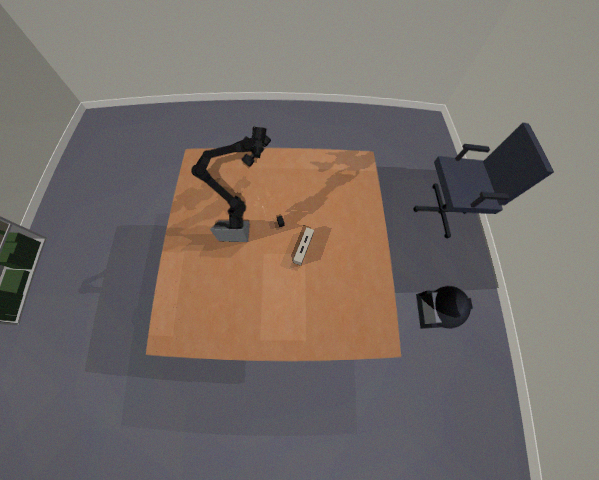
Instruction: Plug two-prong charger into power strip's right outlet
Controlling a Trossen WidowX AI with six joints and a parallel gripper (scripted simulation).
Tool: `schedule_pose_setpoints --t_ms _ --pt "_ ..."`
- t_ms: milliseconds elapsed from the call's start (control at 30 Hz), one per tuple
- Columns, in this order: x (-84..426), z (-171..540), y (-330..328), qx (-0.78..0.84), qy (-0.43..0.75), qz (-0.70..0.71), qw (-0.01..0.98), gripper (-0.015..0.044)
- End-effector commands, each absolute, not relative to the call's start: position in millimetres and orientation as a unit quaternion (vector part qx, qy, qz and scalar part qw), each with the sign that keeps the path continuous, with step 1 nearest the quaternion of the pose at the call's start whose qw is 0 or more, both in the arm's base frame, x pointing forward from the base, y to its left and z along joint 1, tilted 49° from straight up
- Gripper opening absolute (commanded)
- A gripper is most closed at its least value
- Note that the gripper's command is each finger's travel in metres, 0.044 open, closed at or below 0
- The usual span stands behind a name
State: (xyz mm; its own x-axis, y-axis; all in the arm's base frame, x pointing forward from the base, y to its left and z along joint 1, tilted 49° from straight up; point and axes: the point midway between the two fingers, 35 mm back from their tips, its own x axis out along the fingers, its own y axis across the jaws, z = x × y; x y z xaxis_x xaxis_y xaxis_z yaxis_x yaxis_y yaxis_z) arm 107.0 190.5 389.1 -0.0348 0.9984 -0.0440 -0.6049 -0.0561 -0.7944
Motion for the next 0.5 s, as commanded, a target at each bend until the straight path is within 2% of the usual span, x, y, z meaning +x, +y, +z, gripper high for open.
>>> schedule_pose_setpoints --t_ms 0,33,467 --pt "107 389 191 -0.323 -0.305 0.651 0.616 0.0426" --pt "109 387 191 -0.323 -0.302 0.650 0.617 0.0440" --pt "161 345 186 -0.350 -0.232 0.626 0.657 0.0440"
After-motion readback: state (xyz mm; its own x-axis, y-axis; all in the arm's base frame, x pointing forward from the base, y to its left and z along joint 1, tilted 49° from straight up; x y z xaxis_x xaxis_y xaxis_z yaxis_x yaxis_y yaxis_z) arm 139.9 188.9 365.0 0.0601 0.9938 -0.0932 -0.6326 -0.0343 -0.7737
